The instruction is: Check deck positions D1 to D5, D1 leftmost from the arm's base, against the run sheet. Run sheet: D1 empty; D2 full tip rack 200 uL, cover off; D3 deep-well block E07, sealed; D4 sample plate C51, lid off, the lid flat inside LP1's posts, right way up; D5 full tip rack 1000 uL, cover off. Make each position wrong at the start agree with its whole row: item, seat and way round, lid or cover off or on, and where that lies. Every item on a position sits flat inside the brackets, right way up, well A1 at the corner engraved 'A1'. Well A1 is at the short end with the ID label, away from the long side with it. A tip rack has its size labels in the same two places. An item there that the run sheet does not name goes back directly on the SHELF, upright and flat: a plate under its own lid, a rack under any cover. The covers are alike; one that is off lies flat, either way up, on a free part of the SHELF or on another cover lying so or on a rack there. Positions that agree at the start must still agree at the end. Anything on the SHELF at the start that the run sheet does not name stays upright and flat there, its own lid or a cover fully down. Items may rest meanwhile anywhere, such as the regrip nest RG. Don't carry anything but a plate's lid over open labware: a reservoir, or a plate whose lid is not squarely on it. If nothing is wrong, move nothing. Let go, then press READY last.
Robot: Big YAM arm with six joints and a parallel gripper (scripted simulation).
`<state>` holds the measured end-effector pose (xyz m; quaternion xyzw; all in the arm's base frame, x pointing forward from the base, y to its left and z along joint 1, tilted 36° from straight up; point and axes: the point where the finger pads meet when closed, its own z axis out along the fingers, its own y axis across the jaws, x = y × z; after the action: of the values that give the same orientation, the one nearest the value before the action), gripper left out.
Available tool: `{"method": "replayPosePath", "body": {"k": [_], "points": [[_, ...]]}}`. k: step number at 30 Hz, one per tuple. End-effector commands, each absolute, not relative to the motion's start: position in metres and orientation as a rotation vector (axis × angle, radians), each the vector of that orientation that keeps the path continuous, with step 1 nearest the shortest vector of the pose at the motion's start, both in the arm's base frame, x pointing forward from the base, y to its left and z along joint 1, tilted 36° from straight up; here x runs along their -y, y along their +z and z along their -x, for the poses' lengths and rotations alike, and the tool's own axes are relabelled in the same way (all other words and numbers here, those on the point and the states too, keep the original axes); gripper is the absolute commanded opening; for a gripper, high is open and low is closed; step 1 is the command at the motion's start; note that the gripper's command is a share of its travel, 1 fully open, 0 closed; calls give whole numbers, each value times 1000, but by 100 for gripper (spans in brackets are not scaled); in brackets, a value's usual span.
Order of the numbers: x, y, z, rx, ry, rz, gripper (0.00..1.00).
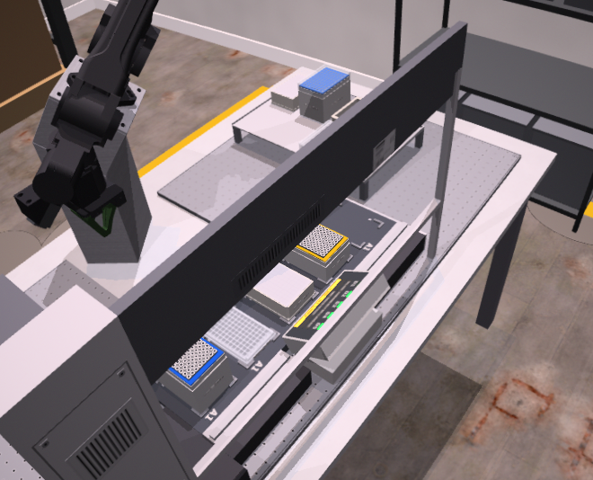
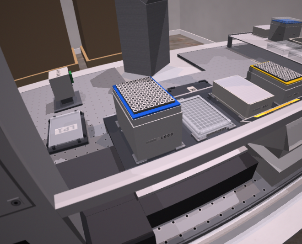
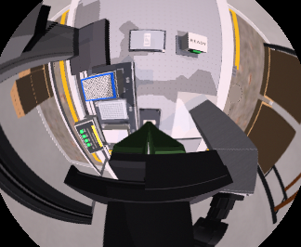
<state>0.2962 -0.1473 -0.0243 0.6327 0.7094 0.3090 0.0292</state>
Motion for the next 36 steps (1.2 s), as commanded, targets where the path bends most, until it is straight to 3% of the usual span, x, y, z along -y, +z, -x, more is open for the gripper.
{"method": "replayPosePath", "body": {"k": [1, 18, 27, 36], "points": [[172, -26, -303, -2200, 943, -1906, 0], [243, -52, -316, -2198, 936, -1907, 0], [225, -55, -318, -2242, 951, -1889, 0], [232, -81, -268, -2204, 940, -1918, 0]]}}
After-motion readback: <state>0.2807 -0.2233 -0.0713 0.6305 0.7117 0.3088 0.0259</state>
